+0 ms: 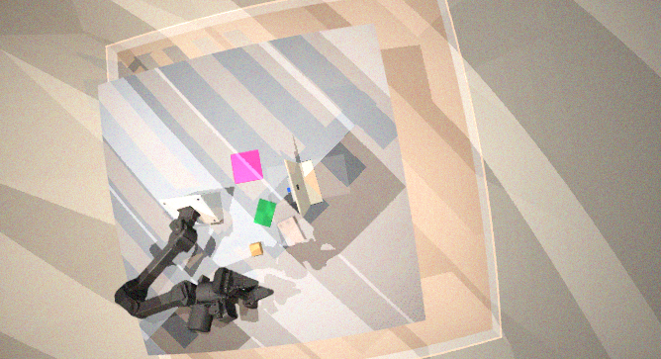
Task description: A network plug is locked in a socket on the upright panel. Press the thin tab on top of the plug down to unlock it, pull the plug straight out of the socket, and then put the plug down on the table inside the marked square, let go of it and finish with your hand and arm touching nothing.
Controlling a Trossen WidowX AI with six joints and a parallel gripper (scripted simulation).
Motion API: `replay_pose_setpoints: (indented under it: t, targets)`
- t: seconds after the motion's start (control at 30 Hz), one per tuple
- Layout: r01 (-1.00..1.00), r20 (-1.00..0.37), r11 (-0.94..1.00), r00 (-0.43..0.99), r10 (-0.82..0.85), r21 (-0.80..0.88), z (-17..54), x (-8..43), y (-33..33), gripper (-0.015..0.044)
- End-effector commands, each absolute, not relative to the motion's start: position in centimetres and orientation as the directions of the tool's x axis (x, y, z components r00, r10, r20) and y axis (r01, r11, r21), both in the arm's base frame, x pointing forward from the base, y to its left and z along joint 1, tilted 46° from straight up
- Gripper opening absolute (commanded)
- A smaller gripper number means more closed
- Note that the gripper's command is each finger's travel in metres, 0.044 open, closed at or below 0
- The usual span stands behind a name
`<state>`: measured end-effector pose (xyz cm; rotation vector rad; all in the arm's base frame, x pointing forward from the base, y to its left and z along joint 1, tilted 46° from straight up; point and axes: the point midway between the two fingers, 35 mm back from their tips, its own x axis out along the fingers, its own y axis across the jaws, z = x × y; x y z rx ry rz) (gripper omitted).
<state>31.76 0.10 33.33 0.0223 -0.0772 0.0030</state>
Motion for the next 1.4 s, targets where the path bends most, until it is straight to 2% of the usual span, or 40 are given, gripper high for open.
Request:
replay_pose_setpoints:
  t: [0.0, 0.27, 0.3, 0.63, 1.0, 1.37]
  targets:
    - [-0.005, 0.076, 1.0, 0.997, 0.003, 0.026, 33.2, 31.8, 0.1, 0.0374]
    - [-0.028, 0.004, 0.981, 1.0, 0.027, 0.19, 27.6, 33.5, 1.3, 0.0164]
    - [-0.029, -0.006, 0.977, 1.0, 0.031, 0.212, 26.9, 33.7, 1.5, 0.0156]
    - [-0.014, -0.105, 0.908, 0.992, 0.064, 0.419, 19.3, 33.8, 3.1, 0.0156]
    - [0.054, -0.213, 0.792, 0.972, 0.098, 0.609, 11.9, 31.5, 4.5, 0.0156]
    - [0.115, -0.276, 0.709, 0.954, 0.115, 0.695, 8.2, 29.2, 5.0, 0.0156]
